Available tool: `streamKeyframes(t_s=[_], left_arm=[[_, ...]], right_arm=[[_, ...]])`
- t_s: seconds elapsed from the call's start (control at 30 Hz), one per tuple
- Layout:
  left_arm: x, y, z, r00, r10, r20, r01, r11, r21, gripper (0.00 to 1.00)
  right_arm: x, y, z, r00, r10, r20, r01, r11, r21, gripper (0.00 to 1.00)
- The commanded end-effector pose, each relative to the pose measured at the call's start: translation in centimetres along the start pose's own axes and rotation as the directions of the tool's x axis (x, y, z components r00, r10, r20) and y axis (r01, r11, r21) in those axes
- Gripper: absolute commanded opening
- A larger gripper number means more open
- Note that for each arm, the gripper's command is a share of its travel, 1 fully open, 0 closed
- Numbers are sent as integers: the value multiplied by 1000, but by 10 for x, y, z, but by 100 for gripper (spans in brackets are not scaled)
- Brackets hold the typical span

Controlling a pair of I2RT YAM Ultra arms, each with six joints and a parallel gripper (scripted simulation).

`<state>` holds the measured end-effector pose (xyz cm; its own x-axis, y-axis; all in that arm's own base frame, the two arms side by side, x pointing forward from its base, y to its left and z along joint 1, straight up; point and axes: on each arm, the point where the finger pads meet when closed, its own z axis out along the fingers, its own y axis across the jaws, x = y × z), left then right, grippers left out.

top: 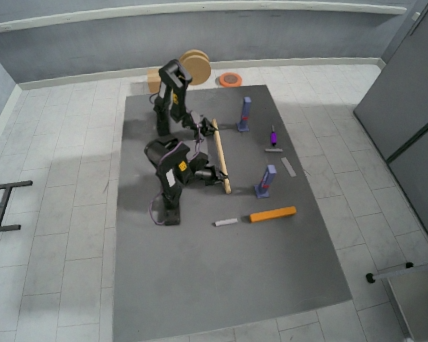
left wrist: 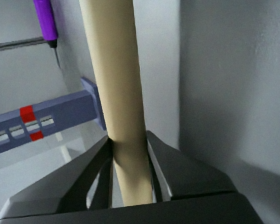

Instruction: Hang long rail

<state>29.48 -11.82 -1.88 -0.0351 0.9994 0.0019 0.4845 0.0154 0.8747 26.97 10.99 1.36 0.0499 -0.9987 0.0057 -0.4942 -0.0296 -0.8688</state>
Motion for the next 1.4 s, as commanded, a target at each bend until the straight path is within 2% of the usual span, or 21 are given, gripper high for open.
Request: streamKeyframes(t_s=[0.0,0.03,0.1,0.13,0.17,0.2,0.23,0.27,0.3,0.6,0.7,0.73,0.8,0.83,1.0,1.23,1.37], left_arm=[[-1,2,0,1000,-5,1,5,1000,-7,18],[-1,2,0,1000,-4,1,4,1000,-6,18],[-1,2,0,1000,-4,1,4,1000,-6,41],[-1,2,0,1000,-4,1,4,1000,-6,52],[-1,2,0,1000,-4,1,4,1000,-6,55],[3,-1,-3,1000,6,-5,-6,1000,4,66],[4,-1,-5,1000,9,-4,-9,1000,5,68],[3,-1,-7,1000,11,1,-11,1000,9,68],[4,-2,-9,1000,13,1,-13,1000,11,68],[7,-1,-23,1000,11,-8,-11,1000,8,68],[8,-1,-30,1000,12,-8,-12,1000,8,100],[8,-1,-35,1000,12,-8,-12,1000,8,100],[8,-1,-44,1000,12,-8,-12,1000,7,100],[8,-1,-49,1000,12,-8,-12,1000,7,100],[3,-1,-67,1000,15,-10,-15,1000,6,100],[-4,7,-70,1000,-21,8,21,1000,-18,100],[-4,8,-70,1000,-24,8,24,1000,-19,100]], right_arm=[[-1,-4,0,1000,7,3,-7,1000,12,19],[-1,-2,0,1000,4,2,-4,1000,7,19],[-1,-2,0,1000,4,2,-4,1000,7,19],[-1,-2,0,1000,4,2,-4,1000,7,30],[-1,-2,0,1000,4,2,-4,1000,7,41],[-1,-2,0,1000,4,2,-4,1000,7,53],[-1,-2,0,1000,4,2,-4,1000,7,59],[-1,-2,0,1000,4,2,-4,1000,7,59],[2,2,-2,1000,-4,2,4,1000,-6,71],[6,2,-13,1000,-9,-7,9,1000,-12,72],[6,2,-19,1000,-9,-7,9,1000,-12,72],[4,-2,-19,1000,-3,-3,3,1000,-3,72],[4,-2,-22,1000,-3,-3,3,1000,-3,95],[4,-2,-25,1000,-3,-3,3,1000,-3,100],[-2,4,-49,1000,-14,-10,14,1000,-10,100],[-4,6,-66,1000,-22,-14,22,1000,-8,100],[-4,-4,-69,1000,9,5,-9,1000,9,100]])
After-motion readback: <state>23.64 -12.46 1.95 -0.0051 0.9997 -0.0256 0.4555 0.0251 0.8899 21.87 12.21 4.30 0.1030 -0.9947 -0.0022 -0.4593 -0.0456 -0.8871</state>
